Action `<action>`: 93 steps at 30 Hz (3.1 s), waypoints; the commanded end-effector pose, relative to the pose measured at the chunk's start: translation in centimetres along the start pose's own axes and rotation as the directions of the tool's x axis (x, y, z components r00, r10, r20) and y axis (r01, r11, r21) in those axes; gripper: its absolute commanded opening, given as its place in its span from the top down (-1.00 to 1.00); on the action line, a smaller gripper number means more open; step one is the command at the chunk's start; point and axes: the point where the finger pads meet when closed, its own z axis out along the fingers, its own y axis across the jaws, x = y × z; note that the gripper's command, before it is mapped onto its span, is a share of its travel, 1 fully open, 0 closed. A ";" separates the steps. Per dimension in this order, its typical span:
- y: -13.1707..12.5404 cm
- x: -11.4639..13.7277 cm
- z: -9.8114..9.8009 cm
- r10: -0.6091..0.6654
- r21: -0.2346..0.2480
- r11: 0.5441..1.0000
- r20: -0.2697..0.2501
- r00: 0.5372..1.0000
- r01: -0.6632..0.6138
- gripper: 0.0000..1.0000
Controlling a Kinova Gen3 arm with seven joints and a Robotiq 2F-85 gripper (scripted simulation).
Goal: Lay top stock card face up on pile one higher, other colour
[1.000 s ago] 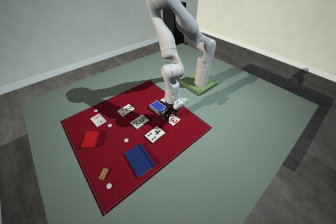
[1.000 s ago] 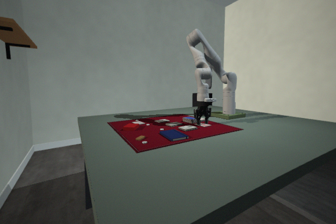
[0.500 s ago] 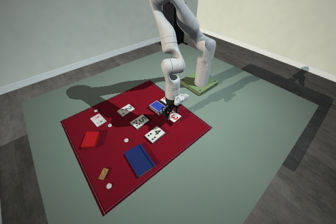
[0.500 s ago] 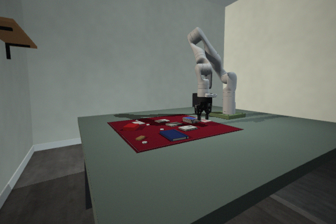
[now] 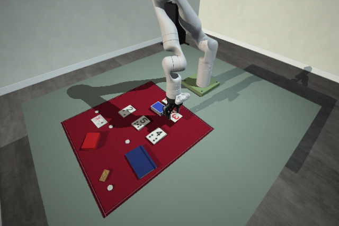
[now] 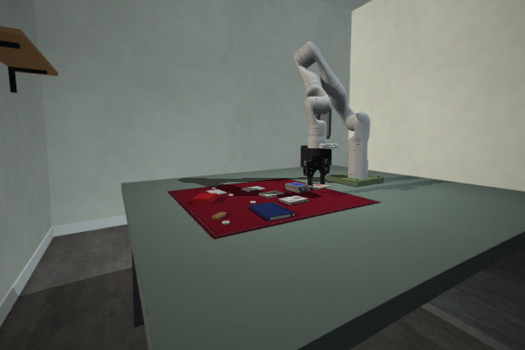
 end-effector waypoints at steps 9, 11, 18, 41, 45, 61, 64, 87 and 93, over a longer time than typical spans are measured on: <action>0.1 0.0 -0.1 0.000 -0.002 1.000 0.000 1.000 0.000 -0.43; 0.1 0.0 -0.1 0.000 -0.002 1.000 0.000 1.000 0.000 -0.43; 0.1 0.0 -0.1 0.001 -0.002 1.000 0.000 1.000 -0.001 -0.43; 1.3 0.1 -0.2 0.134 -0.002 0.991 0.000 0.991 -0.134 -0.43; 1.9 0.2 -0.2 0.194 -0.002 0.981 0.000 0.981 -0.194 -0.43; 4.6 0.5 -0.4 0.473 -0.002 0.881 -0.001 0.881 -0.473 -0.43; 5.3 0.6 -0.5 0.538 -0.002 0.843 -0.001 0.843 -0.538 -0.43; 9.9 1.2 -0.8 0.876 -0.001 0.483 -0.002 0.483 -0.876 -0.43; 11.2 1.3 -0.9 0.934 -0.001 0.356 -0.002 0.356 -0.934 -0.43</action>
